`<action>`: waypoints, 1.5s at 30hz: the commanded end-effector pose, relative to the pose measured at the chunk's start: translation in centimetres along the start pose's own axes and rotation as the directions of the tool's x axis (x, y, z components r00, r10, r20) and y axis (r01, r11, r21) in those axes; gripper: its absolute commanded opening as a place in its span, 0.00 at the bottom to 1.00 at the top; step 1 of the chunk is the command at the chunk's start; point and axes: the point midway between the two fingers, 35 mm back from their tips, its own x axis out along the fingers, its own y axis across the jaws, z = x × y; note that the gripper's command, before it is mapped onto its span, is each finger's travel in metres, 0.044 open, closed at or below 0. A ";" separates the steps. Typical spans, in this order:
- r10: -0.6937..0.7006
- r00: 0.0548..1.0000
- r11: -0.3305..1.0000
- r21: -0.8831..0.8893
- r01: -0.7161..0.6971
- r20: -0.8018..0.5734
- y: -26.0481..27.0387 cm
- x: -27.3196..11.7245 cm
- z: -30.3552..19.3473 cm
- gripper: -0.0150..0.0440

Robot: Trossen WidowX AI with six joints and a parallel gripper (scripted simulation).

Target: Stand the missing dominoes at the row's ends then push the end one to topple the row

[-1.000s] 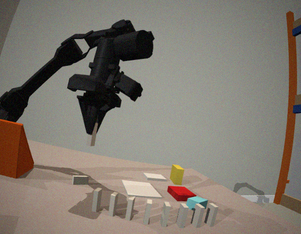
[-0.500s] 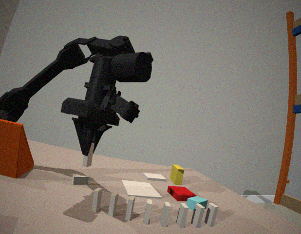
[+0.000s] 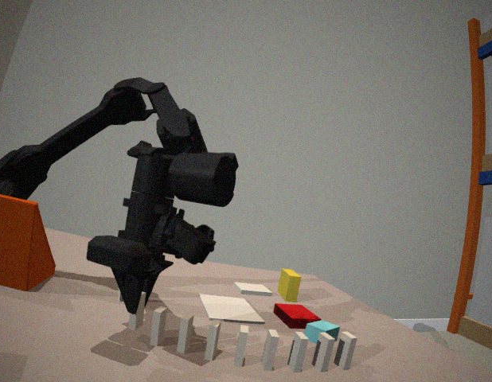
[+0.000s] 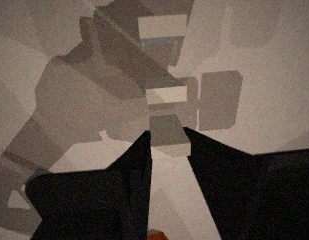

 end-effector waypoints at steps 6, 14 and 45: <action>0.009 1.000 1.000 0.009 -0.009 0.002 0.0 0.9 -0.2 0.44; 0.009 1.000 1.000 0.009 -0.009 0.002 0.0 0.9 -0.2 0.57; -0.004 1.000 0.999 -0.052 0.004 0.002 0.9 -11.9 -0.3 1.00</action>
